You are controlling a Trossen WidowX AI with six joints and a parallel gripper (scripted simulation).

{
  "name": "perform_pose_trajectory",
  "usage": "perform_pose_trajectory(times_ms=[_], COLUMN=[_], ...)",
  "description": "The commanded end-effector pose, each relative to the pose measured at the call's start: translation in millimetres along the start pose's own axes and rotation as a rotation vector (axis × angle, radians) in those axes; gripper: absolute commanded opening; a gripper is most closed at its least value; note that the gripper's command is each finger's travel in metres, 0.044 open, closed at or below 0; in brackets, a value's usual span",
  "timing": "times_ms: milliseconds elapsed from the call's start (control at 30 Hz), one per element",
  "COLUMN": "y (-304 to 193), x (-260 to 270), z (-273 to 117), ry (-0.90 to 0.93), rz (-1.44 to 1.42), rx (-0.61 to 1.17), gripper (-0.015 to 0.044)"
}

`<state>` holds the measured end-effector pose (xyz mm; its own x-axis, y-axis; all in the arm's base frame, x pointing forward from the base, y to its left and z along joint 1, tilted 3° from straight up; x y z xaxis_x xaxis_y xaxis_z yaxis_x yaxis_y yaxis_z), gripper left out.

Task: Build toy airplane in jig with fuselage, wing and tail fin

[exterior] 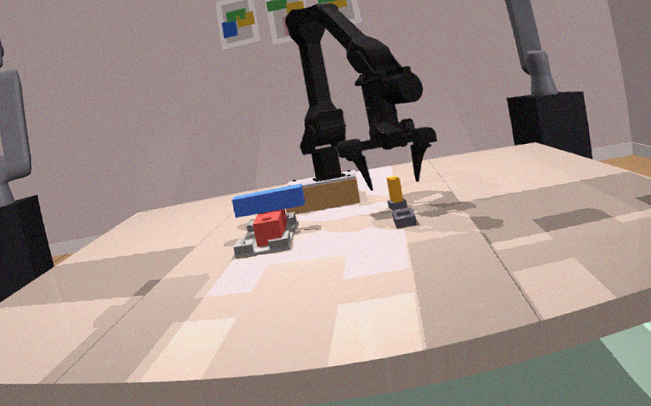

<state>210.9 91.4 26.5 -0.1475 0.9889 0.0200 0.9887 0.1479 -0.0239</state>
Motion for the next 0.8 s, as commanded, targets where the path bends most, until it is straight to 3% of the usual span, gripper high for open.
perform_pose_trajectory(times_ms=[0, 333, 767], y=[-1.9, -3.3, -3.3], x=[0.2, -0.1, -0.1], z=[8.5, 21.7, 21.7], ry=[0.003, 0.003, 0.003], rz=[0.005, 0.005, 0.005], rx=[0.005, 0.005, 0.005], gripper=[0.0440, 0.0440, 0.0099])
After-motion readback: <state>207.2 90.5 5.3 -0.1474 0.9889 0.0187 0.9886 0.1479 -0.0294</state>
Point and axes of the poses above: the point midway between the two fingers, 35 mm back from their tips, its own z axis out along the fingers, its own x axis across the jaws, y = z × x, the point moved 1 cm from there along -z, back along the fingers, and after that the axes turned 12 degrees about -z, right-handed, at the moved point
